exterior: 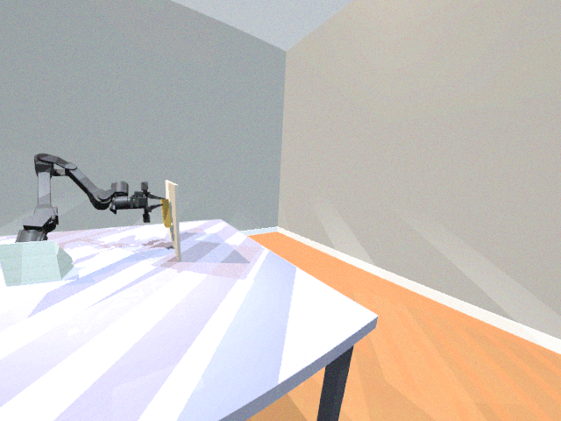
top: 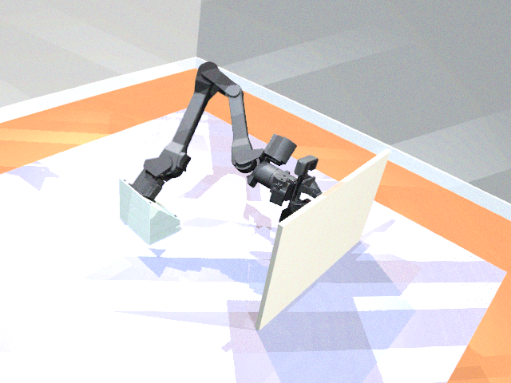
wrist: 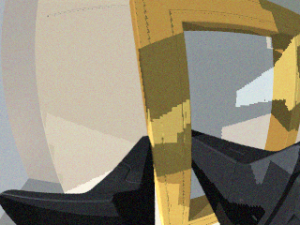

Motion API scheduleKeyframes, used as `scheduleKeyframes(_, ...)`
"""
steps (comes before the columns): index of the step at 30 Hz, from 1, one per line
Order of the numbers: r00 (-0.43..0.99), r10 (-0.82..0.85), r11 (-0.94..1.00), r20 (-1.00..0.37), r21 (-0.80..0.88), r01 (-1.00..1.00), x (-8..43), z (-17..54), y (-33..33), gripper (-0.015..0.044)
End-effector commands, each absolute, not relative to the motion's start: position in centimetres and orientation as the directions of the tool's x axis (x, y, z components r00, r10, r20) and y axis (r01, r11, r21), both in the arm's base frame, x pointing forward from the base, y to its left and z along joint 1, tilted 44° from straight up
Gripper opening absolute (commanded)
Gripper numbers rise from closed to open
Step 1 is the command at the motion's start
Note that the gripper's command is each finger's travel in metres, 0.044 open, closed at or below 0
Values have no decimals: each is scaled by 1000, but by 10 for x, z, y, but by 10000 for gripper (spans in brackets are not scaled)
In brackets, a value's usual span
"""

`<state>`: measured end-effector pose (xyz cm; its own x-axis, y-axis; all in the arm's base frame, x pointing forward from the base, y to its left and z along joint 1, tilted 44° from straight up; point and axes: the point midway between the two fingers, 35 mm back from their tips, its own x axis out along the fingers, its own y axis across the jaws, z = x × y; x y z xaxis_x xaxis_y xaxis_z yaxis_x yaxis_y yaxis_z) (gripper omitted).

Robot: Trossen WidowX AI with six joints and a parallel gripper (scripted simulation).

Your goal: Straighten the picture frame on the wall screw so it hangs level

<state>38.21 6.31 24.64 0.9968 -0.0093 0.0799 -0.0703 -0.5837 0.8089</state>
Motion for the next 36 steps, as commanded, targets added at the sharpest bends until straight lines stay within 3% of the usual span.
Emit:
scheduleKeyframes(1,997,-6,-588,81,806,-70,382,247,63,15)
scheduleKeyframes(36,997,-6,-587,82,806,-70,382,254,58,0)
